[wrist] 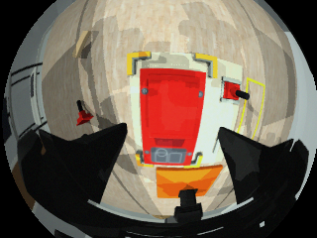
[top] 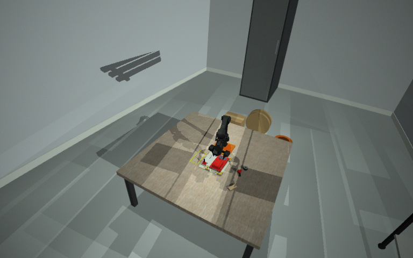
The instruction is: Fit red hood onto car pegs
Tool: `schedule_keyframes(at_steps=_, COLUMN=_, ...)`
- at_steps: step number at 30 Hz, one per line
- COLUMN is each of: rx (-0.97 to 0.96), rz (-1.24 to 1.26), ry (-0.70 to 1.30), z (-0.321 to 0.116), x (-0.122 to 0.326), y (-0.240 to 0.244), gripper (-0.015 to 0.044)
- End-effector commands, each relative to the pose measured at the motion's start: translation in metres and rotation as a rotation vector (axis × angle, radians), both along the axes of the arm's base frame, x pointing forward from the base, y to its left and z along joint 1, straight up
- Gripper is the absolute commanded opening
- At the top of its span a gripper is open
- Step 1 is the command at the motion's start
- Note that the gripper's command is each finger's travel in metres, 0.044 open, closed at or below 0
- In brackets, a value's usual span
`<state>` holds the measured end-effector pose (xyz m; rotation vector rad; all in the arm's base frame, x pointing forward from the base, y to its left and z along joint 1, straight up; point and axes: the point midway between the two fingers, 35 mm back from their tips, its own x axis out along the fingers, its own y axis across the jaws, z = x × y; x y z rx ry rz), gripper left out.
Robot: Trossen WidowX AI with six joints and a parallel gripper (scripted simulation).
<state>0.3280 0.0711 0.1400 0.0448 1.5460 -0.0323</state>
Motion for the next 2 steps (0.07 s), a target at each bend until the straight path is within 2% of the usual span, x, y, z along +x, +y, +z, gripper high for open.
schedule_keyframes(at_steps=1, rx=-0.003, rz=-0.002, ry=0.000, z=0.0005, x=-0.0003, y=-0.0004, gripper=0.0440)
schedule_keyframes(at_steps=2, rx=-0.003, rz=-0.002, ry=0.000, z=0.0005, x=-0.0003, y=-0.0004, gripper=0.0440)
